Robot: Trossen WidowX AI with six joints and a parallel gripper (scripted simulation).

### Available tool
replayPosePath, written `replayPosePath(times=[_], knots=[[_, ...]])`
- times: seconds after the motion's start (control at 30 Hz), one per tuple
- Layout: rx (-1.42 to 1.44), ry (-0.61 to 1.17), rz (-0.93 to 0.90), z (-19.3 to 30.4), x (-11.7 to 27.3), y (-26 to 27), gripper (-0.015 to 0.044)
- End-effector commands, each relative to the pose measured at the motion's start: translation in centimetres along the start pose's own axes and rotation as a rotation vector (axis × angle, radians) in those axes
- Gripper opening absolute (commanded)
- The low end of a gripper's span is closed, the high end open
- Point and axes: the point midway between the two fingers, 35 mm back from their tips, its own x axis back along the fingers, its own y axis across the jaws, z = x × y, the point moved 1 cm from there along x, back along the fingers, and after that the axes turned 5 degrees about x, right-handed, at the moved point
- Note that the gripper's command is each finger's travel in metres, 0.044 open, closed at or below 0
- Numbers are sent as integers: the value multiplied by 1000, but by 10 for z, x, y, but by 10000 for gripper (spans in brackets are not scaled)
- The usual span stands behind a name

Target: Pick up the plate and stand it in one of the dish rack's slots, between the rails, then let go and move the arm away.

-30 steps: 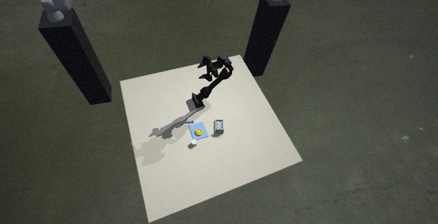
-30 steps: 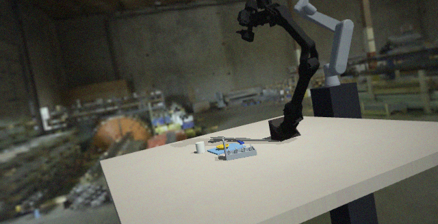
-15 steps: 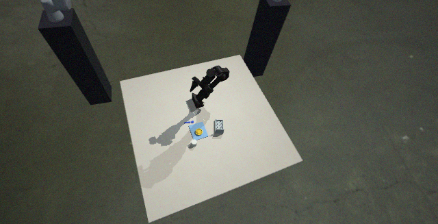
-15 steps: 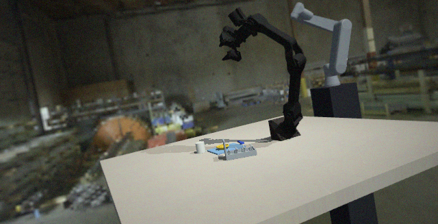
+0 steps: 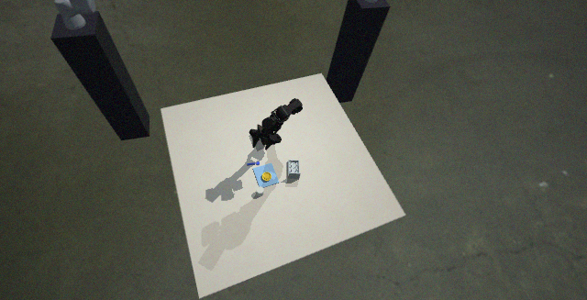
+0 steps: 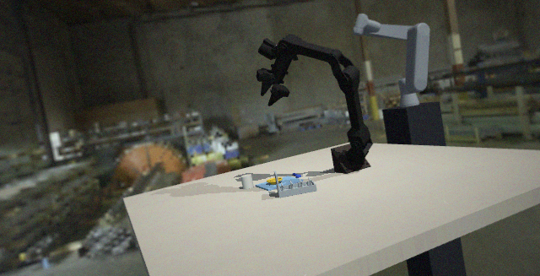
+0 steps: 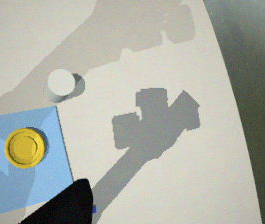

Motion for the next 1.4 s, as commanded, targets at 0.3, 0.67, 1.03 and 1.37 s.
replayPosePath(times=[0.3,0.67,1.03,1.37], knots=[[-144,114,-392,1,-78,58,400],[-256,201,-593,3,-112,92,400],[3,291,-614,11,-199,155,400],[22,298,-616,18,-211,163,400]])
